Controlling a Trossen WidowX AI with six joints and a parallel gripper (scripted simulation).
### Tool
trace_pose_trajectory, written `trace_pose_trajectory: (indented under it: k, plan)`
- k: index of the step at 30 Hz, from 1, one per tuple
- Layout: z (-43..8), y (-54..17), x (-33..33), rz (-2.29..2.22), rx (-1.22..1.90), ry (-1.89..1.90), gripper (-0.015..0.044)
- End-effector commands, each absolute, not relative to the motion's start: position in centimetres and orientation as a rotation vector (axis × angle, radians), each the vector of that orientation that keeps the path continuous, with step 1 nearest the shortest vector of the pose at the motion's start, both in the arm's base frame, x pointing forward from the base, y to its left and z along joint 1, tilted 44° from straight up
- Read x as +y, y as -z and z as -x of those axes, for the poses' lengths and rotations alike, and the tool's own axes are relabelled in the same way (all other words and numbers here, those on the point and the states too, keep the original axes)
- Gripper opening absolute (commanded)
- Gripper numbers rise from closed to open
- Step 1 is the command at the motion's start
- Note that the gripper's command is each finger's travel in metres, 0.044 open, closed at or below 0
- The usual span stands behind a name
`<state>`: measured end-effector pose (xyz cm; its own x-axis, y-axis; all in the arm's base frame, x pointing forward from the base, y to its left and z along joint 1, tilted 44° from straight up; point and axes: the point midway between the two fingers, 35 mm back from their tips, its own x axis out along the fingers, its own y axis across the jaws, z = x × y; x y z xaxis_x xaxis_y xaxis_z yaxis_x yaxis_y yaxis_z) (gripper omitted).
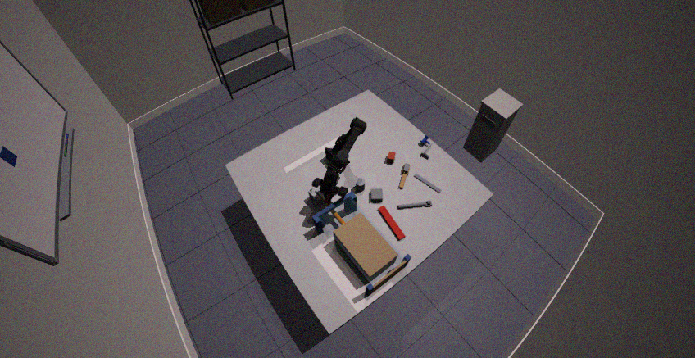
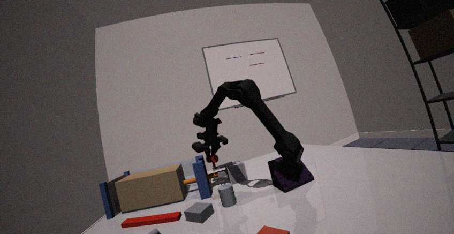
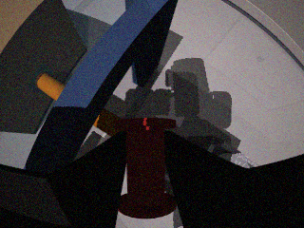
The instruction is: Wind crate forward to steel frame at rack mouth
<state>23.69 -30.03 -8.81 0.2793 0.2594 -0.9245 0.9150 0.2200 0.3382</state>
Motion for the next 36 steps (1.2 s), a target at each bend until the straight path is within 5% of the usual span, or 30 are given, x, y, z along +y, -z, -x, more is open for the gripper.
trace_pose_trajectory:
  k: [1, 36]
  plan:
    - [-23.5, 9.2, -27.8, -1.337, 1.28, 0.644, 0.0]
    - [-21.5, 5.9, -23.9, -1.34, 1.283, 0.643, 0.0]
